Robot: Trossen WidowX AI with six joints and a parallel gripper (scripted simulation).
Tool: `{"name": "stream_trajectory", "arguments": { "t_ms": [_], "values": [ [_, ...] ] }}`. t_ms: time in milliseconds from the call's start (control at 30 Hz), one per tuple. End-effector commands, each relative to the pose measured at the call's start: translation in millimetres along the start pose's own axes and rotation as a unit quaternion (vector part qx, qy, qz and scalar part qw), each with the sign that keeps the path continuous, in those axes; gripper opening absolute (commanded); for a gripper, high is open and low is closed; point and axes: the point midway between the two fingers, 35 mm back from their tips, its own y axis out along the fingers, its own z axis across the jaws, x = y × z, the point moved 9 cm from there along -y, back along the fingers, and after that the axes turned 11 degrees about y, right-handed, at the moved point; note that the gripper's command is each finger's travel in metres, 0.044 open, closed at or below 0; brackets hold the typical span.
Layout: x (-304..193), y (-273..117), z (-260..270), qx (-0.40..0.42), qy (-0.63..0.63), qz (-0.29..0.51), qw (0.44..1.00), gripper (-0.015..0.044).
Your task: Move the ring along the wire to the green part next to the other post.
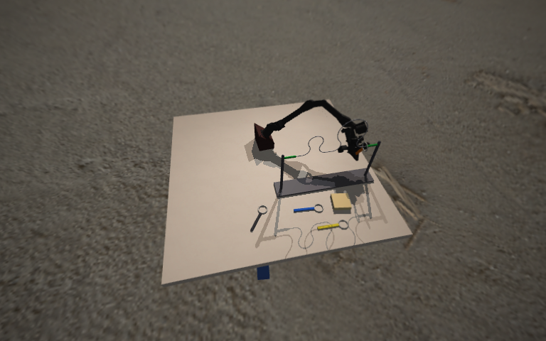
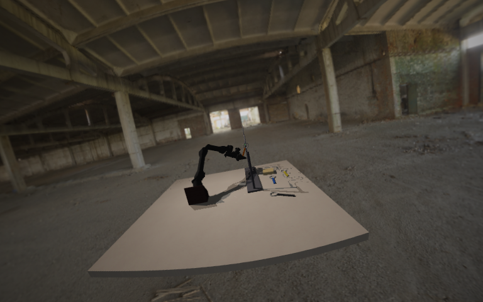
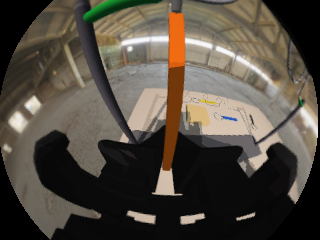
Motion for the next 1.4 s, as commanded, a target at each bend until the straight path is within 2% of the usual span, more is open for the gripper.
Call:
{"name": "stream_trajectory", "arguments": {
  "t_ms": [0,767,1367],
  "values": [
    [7,-9,-4,-0.008,-0.002,0.031,0.999,-0.015],
    [17,-11,-43,-0.071,-0.123,0.021,0.99,-0.015],
    [42,-19,-78,-0.159,-0.297,0.002,0.942,-0.015]
  ]
}}
